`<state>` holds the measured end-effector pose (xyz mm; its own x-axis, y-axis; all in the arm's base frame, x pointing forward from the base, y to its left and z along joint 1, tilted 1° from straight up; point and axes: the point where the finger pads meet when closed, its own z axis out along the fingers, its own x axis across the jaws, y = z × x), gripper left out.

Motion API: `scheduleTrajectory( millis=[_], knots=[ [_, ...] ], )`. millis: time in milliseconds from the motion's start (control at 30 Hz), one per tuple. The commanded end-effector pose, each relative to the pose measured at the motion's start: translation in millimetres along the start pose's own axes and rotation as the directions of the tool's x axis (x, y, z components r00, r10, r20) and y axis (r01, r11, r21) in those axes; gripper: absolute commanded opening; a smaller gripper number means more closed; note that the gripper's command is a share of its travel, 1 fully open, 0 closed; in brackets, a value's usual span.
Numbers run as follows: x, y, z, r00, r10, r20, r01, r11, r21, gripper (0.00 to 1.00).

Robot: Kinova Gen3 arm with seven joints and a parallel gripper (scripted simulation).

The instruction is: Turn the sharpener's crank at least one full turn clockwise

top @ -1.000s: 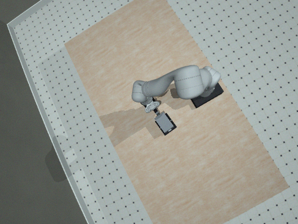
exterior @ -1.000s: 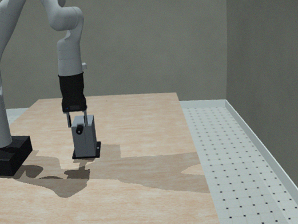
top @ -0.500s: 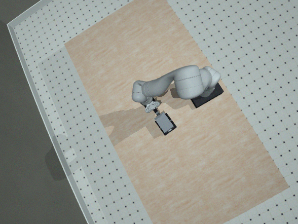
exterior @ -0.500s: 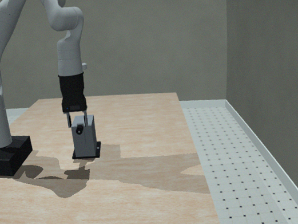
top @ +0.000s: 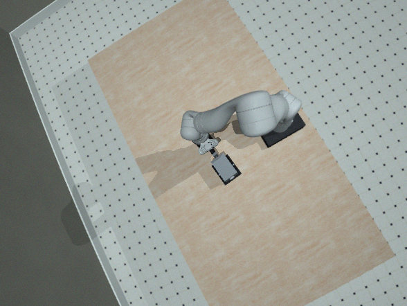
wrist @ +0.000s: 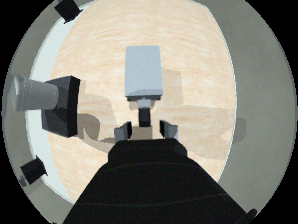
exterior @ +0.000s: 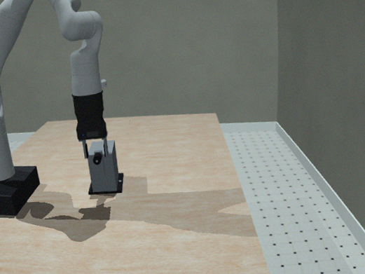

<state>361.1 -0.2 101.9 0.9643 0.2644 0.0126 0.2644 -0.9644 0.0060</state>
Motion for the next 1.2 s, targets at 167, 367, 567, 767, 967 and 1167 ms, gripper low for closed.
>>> scheduleTrajectory(
  millis=[167, 367, 567, 767, 967, 1167],
  knots=[
    [-1, 1, 6.4, 1.0, 0.003, 0.003, -0.003, 1.0, -0.001, 0.97],
    [-1, 1, 13.5, 1.0, 0.003, 0.003, -0.003, 1.0, -0.001, 0.97],
    [-1, 1, 20.2, 1.0, 0.003, 0.003, -0.003, 1.0, -0.001, 0.97],
    [-1, 1, 24.0, 1.0, 0.003, 0.003, -0.003, 1.0, -0.001, 0.97],
    [-1, 1, 28.0, 1.0, 0.003, 0.003, -0.003, 1.0, -0.001, 0.97],
    [-1, 1, 29.9, 1.0, 0.003, 0.003, -0.003, 1.0, -0.001, 0.97]
  ],
)
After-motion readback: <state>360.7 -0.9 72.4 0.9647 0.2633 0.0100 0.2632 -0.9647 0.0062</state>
